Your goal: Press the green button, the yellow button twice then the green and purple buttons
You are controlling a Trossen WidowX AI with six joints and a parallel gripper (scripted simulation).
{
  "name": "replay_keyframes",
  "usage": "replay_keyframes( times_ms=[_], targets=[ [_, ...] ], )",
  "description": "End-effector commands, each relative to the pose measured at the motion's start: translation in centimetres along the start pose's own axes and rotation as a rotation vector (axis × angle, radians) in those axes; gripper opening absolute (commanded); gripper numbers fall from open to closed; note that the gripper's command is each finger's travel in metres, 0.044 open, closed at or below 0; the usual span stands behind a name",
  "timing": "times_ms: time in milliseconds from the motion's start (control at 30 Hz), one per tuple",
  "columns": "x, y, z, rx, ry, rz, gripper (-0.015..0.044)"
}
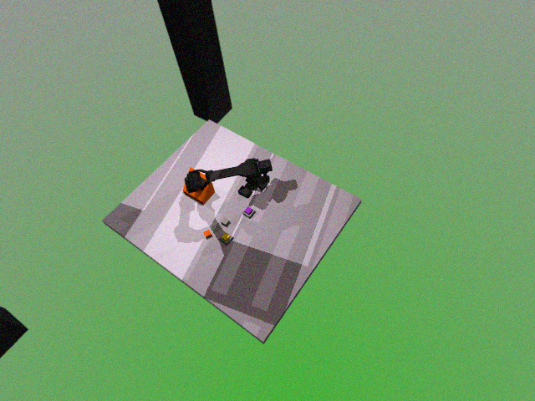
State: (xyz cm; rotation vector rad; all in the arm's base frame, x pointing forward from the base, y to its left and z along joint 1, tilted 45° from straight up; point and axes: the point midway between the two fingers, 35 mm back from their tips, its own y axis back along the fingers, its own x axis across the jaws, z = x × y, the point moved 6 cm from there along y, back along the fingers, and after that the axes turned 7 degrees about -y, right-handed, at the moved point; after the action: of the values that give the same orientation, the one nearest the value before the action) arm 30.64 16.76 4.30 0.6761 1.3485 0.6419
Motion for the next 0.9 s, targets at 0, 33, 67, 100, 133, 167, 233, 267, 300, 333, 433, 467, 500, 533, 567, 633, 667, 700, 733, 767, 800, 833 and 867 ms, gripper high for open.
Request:
replay_keyframes(
  times_ms=[0, 33, 67, 100, 133, 167, 233, 267, 300, 333, 433, 467, 500, 533, 567, 633, 667, 700, 733, 767, 800, 833, 867],
  targets=[
    [6.1, -1.0, -3.4, 0.009, -0.035, -0.019, 0.0020],
    [7.3, -1.3, -4.3, 0.010, -0.042, -0.025, 0.0020],
    [8.2, -1.5, -5.0, 0.010, -0.049, -0.031, 0.0020],
    [8.9, -1.7, -5.6, 0.009, -0.054, -0.035, 0.0020],
    [9.3, -1.9, -5.9, 0.009, -0.057, -0.038, 0.0020],
    [9.5, -2.0, -6.1, 0.009, -0.058, -0.040, 0.0020],
    [9.6, -2.0, -6.2, 0.009, -0.059, -0.040, 0.0020],
    [9.6, -2.0, -6.2, 0.009, -0.059, -0.040, 0.0020],
    [9.6, -2.0, -6.2, 0.009, -0.059, -0.040, 0.0020],
    [9.6, -2.0, -6.2, 0.009, -0.059, -0.040, 0.0020],
    [9.6, -2.2, -6.1, 0.009, -0.059, -0.040, 0.0020],
    [9.6, -3.0, -6.1, 0.009, -0.059, -0.040, 0.0020],
    [9.6, -4.3, -6.1, 0.008, -0.059, -0.040, 0.0020],
    [9.5, -5.9, -6.1, 0.008, -0.059, -0.041, 0.0020],
    [9.4, -7.2, -6.1, 0.008, -0.060, -0.042, 0.0020],
    [9.3, -8.2, -6.2, 0.008, -0.060, -0.042, 0.0020],
    [9.3, -8.2, -6.2, 0.008, -0.060, -0.042, 0.0020],
    [9.3, -8.2, -6.2, 0.008, -0.060, -0.042, 0.0020],
    [9.3, -8.2, -6.2, 0.008, -0.060, -0.042, 0.0020],
    [9.3, -8.2, -6.2, 0.008, -0.060, -0.042, 0.0020],
    [9.3, -8.2, -6.2, 0.008, -0.060, -0.042, 0.0020],
    [9.3, -8.3, -6.2, 0.008, -0.060, -0.042, 0.0020],
    [9.3, -8.4, -6.2, 0.008, -0.060, -0.042, 0.0020]
  ],
)
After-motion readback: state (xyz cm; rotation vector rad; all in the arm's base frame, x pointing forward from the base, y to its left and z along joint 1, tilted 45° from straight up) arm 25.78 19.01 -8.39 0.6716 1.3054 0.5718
